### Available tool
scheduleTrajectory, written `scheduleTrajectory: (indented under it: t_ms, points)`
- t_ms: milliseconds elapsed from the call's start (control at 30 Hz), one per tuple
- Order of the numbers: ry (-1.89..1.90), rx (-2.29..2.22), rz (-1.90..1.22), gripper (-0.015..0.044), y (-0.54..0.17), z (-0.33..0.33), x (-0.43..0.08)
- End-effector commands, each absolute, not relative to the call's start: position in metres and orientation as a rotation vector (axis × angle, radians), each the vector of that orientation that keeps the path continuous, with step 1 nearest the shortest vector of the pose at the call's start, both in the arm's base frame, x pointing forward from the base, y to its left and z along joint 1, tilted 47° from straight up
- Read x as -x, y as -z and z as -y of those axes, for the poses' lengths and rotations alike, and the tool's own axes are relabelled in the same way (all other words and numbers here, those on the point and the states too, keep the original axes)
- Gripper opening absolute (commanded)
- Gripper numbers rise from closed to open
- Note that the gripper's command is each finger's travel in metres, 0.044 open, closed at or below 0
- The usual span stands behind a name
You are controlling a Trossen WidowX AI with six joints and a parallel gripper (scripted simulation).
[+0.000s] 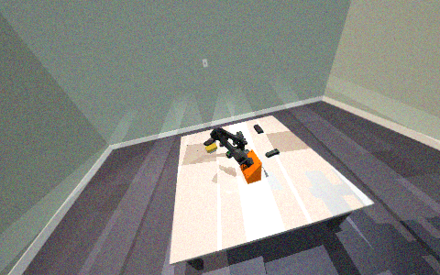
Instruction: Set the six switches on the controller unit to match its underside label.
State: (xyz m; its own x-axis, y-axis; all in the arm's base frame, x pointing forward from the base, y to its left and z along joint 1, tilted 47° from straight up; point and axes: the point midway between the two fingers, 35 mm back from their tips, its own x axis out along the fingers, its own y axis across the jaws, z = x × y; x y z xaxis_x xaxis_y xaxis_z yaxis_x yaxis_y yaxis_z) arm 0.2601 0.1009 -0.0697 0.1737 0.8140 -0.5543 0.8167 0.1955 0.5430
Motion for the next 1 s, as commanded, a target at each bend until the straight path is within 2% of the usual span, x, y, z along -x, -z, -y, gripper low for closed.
scheduleTrajectory:
  t_ms: [0, 967]
  points:
    - [0.017, -1.587, -1.615, 0.0, 0.0745, -0.1056, -0.2546]
    - [0.016, -1.588, -1.615, 0.0, 0.0717, -0.1104, -0.2625]
